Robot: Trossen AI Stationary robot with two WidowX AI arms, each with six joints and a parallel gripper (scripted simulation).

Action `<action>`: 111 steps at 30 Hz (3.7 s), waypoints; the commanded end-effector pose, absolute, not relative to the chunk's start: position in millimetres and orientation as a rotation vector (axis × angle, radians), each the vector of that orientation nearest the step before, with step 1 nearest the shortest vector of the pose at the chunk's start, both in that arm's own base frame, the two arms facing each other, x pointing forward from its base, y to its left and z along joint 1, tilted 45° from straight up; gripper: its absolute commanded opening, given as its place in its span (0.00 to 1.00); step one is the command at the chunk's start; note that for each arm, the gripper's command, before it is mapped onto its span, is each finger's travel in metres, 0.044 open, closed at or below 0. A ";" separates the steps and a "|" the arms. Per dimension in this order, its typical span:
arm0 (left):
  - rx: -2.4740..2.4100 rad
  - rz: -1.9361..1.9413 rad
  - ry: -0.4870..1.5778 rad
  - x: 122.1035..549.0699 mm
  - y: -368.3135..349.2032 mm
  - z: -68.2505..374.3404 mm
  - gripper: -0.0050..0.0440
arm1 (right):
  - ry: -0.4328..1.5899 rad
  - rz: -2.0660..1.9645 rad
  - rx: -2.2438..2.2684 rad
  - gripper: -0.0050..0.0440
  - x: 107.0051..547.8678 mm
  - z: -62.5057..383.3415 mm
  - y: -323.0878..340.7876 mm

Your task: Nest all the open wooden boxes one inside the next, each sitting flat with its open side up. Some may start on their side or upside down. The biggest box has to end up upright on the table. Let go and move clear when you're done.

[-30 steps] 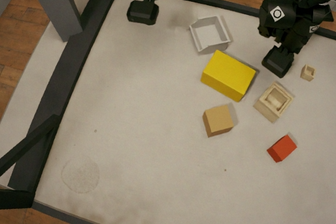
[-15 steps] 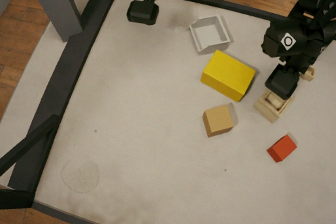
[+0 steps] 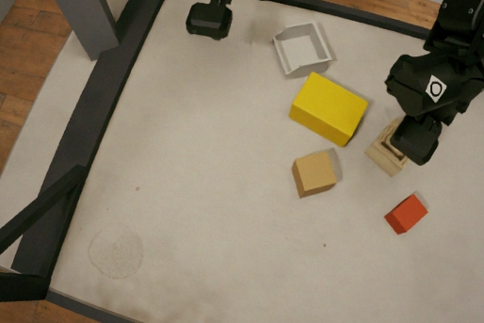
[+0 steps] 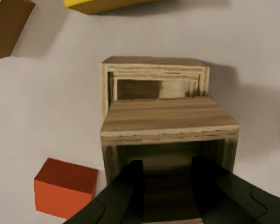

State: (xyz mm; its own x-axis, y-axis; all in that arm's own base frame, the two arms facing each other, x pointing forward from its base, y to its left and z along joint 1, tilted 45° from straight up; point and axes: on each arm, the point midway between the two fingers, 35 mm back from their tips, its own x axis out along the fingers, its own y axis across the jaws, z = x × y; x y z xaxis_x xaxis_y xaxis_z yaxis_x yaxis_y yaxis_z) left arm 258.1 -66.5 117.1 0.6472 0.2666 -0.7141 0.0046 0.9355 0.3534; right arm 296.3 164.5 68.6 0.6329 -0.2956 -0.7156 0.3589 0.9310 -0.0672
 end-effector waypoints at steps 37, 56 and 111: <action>0.223 -0.477 0.153 364.4 -96.8 159.6 0.92 | 0.788 -0.370 0.100 0.48 298.0 74.7 169.1; 0.476 -0.605 -0.258 348.2 -81.5 199.1 0.92 | 0.788 -0.370 0.100 0.48 298.0 74.7 169.1; 0.609 -0.624 -0.428 333.3 -77.2 216.8 0.92 | 0.895 0.078 -0.863 0.48 297.8 74.9 170.9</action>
State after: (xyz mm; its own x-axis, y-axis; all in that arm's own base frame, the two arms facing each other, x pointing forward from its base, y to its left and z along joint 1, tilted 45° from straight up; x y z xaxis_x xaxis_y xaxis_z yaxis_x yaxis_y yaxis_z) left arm 333.4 -78.2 217.1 0.7345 -0.6520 0.1882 0.4111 0.6481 0.6411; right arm 295.7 166.7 67.8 0.6300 -0.2989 -0.7168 -0.3380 0.7254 -0.5996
